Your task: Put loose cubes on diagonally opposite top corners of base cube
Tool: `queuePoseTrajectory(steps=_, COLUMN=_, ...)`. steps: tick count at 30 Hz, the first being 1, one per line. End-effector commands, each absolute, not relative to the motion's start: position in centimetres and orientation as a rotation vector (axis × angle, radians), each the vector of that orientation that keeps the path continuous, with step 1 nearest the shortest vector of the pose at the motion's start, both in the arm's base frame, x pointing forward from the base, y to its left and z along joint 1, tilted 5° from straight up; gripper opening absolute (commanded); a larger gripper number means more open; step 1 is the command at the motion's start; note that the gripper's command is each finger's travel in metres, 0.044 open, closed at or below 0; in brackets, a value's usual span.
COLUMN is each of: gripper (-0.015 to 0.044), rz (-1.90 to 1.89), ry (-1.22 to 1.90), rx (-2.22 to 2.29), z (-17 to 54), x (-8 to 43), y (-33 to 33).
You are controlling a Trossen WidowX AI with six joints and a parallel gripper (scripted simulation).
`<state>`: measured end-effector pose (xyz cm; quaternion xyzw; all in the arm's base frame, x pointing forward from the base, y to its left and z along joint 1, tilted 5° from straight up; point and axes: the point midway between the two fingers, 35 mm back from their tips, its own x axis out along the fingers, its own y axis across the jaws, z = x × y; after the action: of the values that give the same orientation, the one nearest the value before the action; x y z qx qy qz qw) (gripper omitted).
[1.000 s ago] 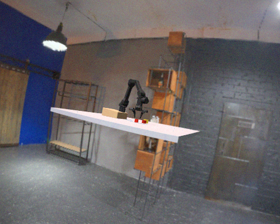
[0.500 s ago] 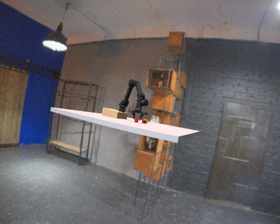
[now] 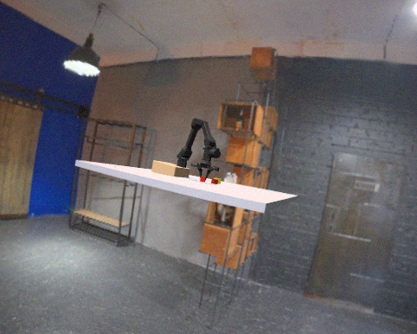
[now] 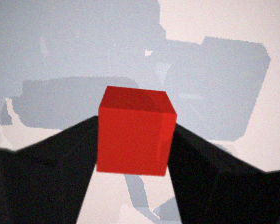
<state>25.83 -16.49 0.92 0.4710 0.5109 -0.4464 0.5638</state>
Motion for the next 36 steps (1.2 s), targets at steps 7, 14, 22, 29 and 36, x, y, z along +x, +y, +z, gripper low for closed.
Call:
queuePoseTrajectory(steps=7, gripper=0.0105, rz=-1.049, ry=1.175, rx=1.109, z=4.4, x=26.3, y=-16.9)
queuePoseTrajectory(steps=14, gripper=0.0105, rz=-1.049, ry=1.175, rx=1.109, z=6.6, x=26.2, y=-16.8)
queuePoseTrajectory(steps=22, gripper=0.0105, rz=-1.049, ry=1.175, rx=1.109, z=9.1, x=25.8, y=-16.6)
queuePoseTrajectory(steps=29, gripper=0.0105, rz=-1.049, ry=1.176, rx=1.109, z=11.2, x=25.3, y=-16.3)
queuePoseTrajectory(steps=36, gripper=0.0105, rz=-1.0, ry=1.204, rx=1.055, z=11.0, x=26.0, y=-15.5)
